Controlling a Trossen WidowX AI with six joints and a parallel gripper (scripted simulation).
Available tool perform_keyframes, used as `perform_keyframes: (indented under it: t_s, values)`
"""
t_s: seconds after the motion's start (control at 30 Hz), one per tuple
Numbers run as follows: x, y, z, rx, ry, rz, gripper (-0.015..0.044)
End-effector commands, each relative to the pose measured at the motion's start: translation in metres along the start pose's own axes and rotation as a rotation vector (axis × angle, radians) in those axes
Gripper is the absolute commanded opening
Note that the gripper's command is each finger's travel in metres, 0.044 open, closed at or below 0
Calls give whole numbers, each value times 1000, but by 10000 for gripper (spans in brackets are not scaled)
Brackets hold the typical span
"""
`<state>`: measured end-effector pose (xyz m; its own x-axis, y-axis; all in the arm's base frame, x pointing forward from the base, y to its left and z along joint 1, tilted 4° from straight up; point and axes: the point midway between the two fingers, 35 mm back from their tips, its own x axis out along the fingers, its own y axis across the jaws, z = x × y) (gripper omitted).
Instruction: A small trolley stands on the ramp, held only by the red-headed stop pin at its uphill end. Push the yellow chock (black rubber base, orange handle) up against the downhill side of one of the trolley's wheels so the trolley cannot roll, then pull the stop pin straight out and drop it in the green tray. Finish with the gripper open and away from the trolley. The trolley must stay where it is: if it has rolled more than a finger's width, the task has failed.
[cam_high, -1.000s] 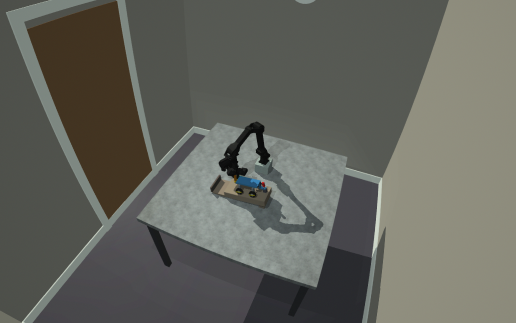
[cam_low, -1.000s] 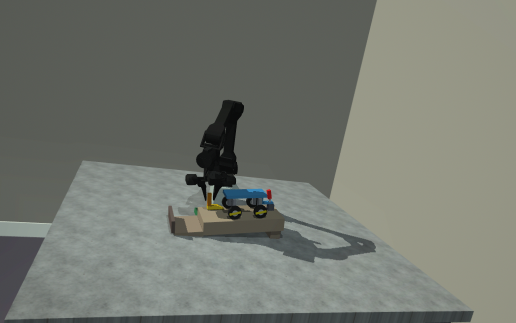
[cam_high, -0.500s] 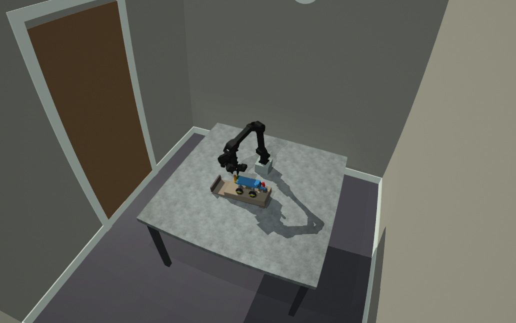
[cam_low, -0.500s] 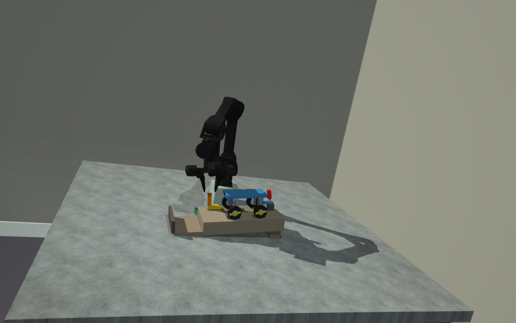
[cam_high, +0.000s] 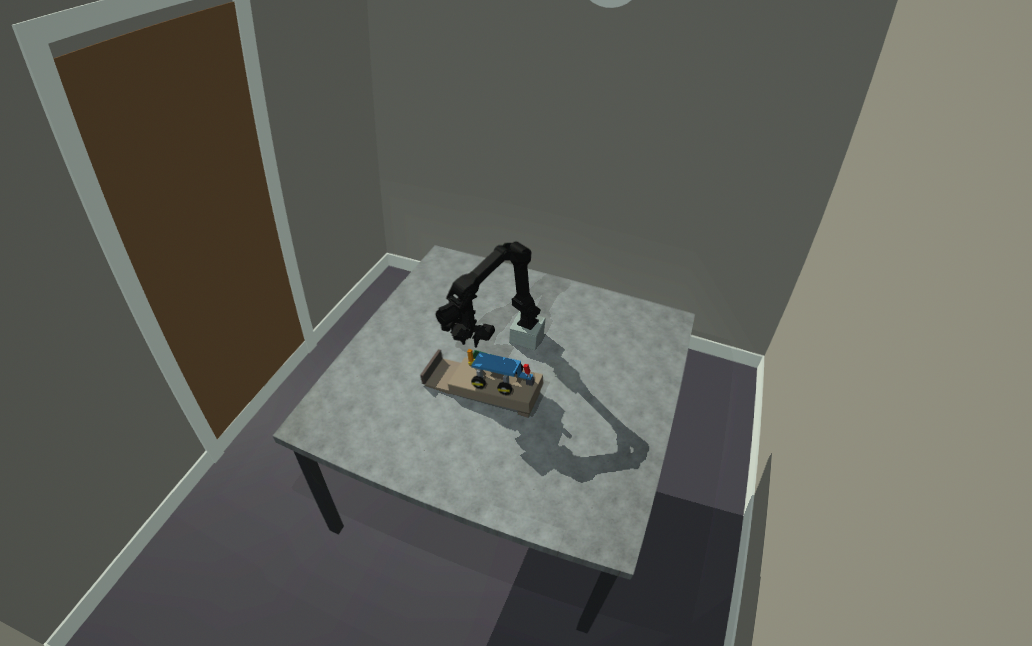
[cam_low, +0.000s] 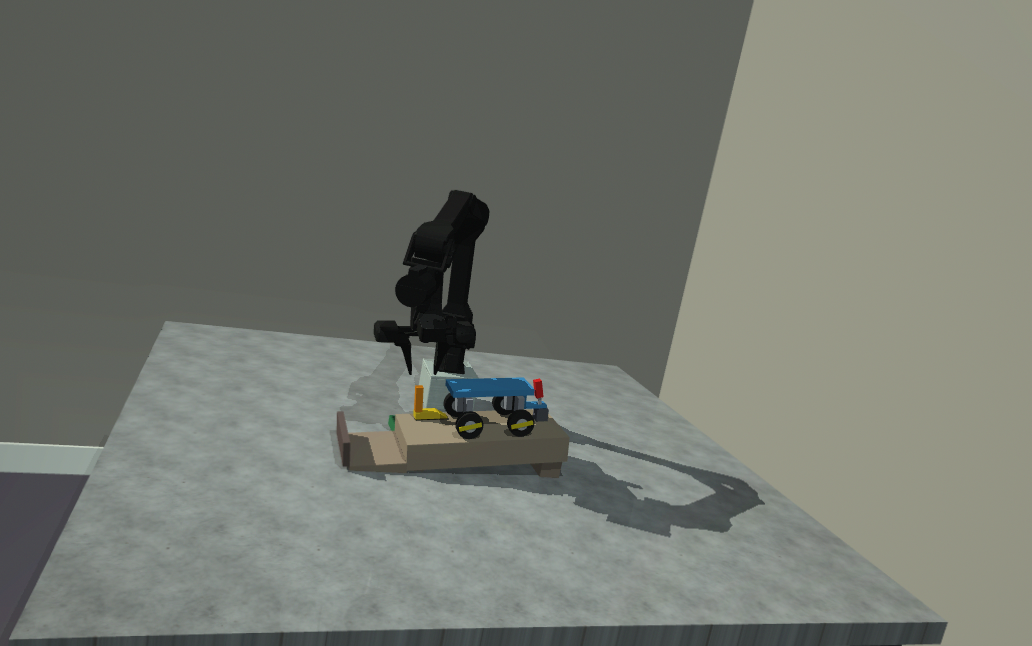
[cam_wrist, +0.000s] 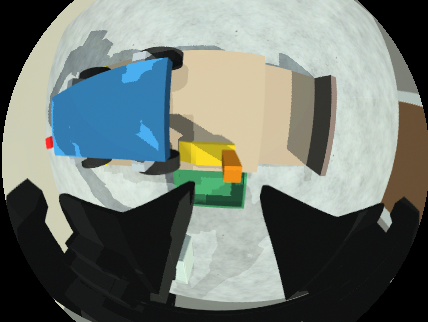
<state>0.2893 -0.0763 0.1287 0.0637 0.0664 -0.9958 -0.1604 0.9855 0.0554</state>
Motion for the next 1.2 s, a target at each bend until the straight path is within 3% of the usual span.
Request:
perform_keyframes:
  t_s: [0.0,1.17]
  values:
    - [-8,11,8,22,-28,-13,190]
    - [-20,166,34,1161,59,159,190]
